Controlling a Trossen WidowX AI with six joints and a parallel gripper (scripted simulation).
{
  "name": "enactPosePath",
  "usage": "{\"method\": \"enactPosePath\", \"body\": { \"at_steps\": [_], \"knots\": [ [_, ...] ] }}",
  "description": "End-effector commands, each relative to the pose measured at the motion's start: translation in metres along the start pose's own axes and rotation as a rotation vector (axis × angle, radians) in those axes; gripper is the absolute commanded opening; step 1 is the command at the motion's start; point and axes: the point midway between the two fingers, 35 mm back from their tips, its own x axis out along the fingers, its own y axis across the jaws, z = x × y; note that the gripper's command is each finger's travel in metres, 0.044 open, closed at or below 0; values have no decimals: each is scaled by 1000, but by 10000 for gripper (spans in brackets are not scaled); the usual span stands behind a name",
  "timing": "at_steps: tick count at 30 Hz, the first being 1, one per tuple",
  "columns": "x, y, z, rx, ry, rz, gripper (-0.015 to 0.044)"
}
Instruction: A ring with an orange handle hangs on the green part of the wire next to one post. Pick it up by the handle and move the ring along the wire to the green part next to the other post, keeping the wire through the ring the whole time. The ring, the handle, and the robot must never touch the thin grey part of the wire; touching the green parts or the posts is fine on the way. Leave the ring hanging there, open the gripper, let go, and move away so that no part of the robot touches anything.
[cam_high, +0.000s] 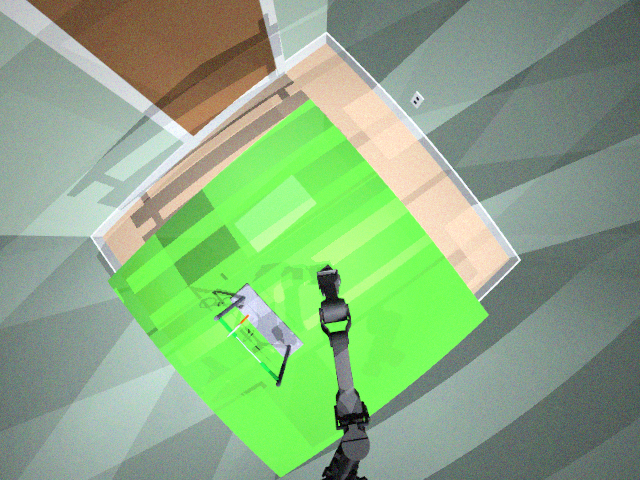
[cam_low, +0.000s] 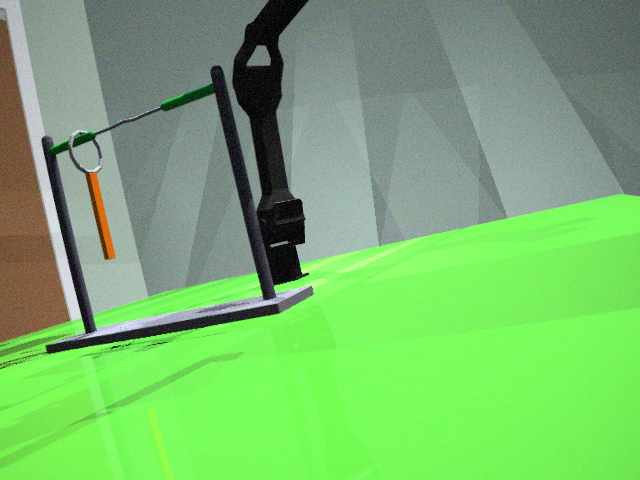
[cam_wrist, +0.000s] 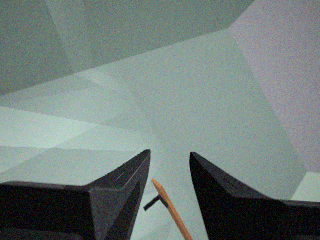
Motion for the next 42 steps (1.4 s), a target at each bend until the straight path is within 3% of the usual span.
{"method": "enactPosePath", "body": {
  "at_steps": [1, 22, 42],
  "knots": [
    [13, -3, -36, 23, 14, -19, 160],
    [31, -6, -234, 138, 161, -11, 160],
    [-43, -42, -416, 369, 411, -23, 160]
  ]
}}
